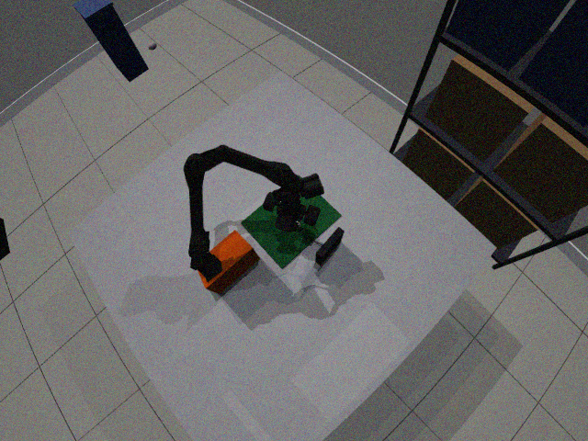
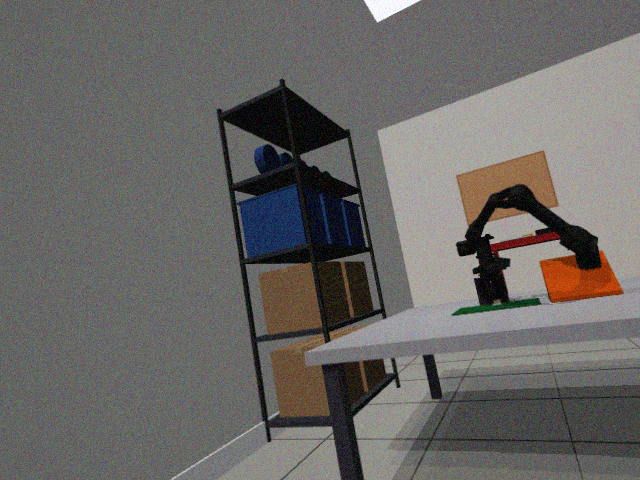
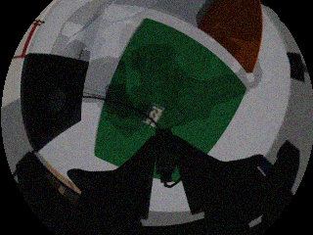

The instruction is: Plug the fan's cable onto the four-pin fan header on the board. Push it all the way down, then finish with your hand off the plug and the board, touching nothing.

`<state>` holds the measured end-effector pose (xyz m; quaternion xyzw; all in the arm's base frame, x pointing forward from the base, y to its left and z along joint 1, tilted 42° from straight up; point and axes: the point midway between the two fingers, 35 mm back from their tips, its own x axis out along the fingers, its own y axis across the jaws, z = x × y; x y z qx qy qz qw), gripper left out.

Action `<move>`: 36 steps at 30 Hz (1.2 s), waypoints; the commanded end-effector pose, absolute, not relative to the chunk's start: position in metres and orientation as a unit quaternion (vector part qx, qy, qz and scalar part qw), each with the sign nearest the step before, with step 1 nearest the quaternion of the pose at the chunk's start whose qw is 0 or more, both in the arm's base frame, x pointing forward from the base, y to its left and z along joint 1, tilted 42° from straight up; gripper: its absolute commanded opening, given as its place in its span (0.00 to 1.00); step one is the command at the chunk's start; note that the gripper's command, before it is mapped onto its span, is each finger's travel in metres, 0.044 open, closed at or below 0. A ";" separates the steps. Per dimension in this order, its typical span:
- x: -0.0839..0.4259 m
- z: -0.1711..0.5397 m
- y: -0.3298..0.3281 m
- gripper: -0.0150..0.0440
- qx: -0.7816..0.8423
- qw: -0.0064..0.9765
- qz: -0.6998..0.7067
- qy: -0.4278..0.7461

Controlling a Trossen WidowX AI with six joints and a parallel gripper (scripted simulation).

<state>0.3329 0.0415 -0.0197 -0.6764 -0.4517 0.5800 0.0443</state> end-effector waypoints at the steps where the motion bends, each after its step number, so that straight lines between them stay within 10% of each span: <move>1: 0.334 -0.024 0.038 0.25 -0.670 0.098 0.616 -0.402; 36: 0.325 -0.029 0.030 0.25 -0.644 0.210 0.675 -0.293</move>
